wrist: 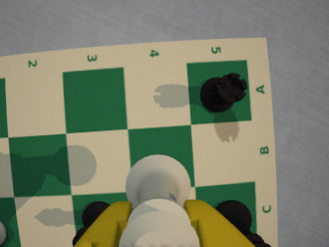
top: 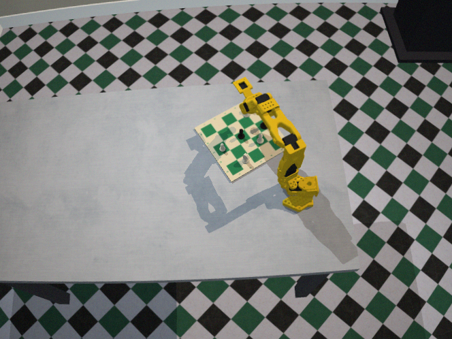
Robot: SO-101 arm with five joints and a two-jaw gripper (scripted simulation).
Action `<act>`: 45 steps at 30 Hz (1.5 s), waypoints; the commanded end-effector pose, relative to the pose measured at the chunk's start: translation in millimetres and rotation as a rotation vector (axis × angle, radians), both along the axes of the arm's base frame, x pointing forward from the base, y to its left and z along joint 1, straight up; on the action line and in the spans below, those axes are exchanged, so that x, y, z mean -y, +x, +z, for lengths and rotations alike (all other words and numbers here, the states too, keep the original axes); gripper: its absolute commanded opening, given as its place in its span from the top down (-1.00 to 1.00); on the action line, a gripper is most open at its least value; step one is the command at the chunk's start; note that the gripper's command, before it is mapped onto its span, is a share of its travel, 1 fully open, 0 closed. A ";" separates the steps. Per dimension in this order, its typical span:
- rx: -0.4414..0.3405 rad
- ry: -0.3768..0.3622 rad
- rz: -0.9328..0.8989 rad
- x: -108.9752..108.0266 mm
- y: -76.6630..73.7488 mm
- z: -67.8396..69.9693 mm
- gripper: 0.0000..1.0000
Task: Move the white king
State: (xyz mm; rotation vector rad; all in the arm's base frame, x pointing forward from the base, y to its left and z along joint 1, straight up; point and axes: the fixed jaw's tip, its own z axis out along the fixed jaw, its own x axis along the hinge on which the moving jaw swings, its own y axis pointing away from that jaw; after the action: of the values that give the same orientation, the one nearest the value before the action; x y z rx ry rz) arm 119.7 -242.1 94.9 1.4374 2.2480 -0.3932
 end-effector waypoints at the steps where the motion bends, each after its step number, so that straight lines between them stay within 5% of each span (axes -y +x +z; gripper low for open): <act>1: 0.006 -0.021 0.000 1.0 -1.5 6.6 1.00; 9: 0.005 -0.020 -0.007 -12.7 -10.0 6.1 1.00; 21: -0.001 -0.013 -0.066 -82.3 -52.5 3.7 1.00; 45: -0.003 -0.011 -0.074 -97.5 -59.8 4.2 1.00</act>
State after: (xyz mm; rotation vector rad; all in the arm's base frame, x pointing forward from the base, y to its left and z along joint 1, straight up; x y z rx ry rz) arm 60.4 -147.6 101.2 1.5247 2.1781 -0.4388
